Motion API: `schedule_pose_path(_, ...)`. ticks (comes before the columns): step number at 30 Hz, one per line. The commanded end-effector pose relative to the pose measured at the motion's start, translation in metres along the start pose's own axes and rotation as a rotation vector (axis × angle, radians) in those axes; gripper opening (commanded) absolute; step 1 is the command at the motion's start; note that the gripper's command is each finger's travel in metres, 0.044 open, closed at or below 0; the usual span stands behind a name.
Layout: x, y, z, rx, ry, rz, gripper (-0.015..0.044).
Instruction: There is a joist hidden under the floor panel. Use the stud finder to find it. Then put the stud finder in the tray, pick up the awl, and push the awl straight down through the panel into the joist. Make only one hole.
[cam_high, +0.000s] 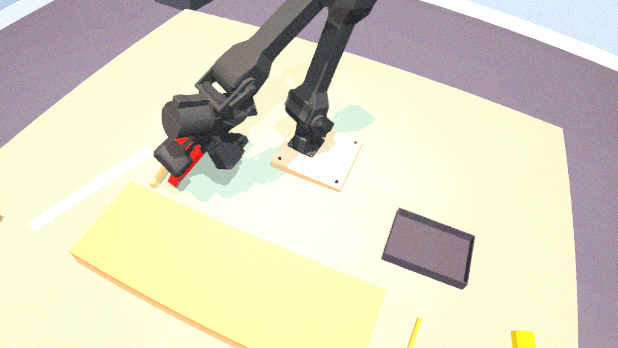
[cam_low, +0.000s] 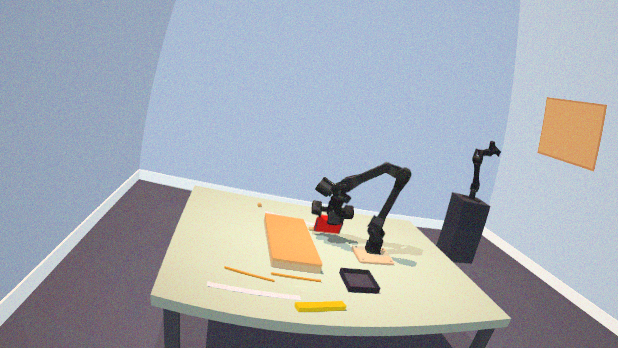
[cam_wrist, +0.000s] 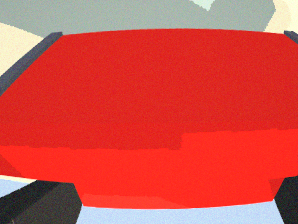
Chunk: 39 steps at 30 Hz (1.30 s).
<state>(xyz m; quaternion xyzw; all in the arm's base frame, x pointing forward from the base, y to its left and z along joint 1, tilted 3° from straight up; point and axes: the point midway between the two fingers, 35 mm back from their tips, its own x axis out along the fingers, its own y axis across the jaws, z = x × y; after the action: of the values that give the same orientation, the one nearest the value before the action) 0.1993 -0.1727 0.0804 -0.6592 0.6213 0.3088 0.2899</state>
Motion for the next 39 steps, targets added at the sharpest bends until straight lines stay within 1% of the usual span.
schedule_pose_path(1, -0.0023, -0.0002, -0.0026, 0.014, 0.035, -0.007, 0.0)
schedule_pose_path(39, 0.0003, -0.0008, 0.0063, 0.018, 0.343, -0.005, 0.0)
